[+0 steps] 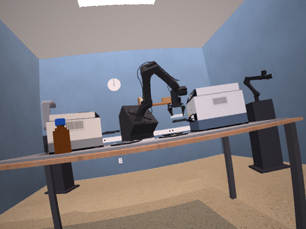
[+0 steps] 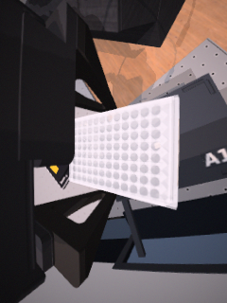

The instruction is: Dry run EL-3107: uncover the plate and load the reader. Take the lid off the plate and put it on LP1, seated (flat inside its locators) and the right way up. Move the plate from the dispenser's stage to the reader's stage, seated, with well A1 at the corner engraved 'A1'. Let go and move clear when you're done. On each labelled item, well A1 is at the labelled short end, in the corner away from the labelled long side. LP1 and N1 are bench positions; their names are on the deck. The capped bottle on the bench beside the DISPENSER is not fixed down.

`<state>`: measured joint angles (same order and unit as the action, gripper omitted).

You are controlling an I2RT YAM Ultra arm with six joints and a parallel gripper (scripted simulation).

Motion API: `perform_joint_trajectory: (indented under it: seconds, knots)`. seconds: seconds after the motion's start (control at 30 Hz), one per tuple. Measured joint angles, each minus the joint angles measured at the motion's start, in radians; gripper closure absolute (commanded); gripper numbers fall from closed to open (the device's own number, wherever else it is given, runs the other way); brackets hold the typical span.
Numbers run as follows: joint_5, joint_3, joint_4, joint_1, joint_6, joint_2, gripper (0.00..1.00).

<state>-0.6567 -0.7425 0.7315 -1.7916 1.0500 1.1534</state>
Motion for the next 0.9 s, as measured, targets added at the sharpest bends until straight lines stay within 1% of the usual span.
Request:
perform_joint_trajectory:
  seconds: [0.23, 0.43, 0.53, 0.7, 0.9]
  knots:
    - [-0.035, 0.02, -0.011, -0.077, -0.005, 0.043, 0.14]
    - [-0.063, 0.034, -0.03, -0.077, 0.008, 0.059, 0.14]
    - [-0.082, 0.034, -0.032, -0.084, 0.015, 0.085, 0.14]
    - [-0.121, 0.012, -0.018, -0.133, 0.006, 0.146, 0.14]
    - [-0.157, 0.015, 0.001, -0.146, 0.001, 0.171, 0.14]
